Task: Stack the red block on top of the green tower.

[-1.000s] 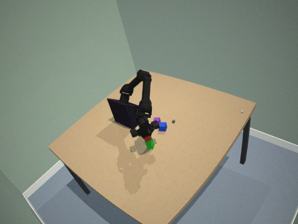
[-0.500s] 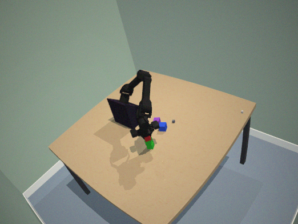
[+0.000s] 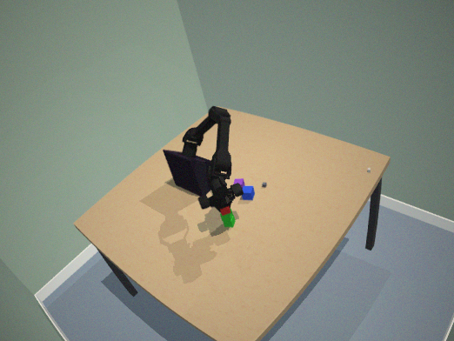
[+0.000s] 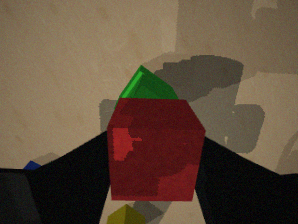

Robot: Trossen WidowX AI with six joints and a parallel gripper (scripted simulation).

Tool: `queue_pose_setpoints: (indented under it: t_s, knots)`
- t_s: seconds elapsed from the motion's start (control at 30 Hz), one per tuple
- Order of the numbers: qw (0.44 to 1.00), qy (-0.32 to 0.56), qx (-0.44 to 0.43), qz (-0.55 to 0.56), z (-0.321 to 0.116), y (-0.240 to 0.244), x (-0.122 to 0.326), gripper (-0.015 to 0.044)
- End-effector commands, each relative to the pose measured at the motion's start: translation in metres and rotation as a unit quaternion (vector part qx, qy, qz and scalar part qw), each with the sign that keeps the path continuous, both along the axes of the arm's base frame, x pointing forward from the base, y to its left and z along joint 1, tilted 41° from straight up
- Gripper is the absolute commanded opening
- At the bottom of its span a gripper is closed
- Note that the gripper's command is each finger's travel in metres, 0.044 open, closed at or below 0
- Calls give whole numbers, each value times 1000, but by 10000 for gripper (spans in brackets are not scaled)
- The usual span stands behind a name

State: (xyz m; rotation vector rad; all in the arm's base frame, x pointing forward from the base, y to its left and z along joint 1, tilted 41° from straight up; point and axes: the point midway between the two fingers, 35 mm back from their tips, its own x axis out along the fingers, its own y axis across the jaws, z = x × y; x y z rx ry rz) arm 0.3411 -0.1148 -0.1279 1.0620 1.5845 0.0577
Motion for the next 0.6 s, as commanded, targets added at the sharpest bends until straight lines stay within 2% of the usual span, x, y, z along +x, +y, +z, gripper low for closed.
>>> queue_pose_setpoints:
  t_s: [0.0, 0.4, 0.57]
  knots:
    - [1000, 1, 1, 1, -1, 1, -1, 131]
    - [1000, 1, 1, 1, -1, 1, -1, 440]
    - [1000, 1, 1, 1, -1, 1, -1, 440]
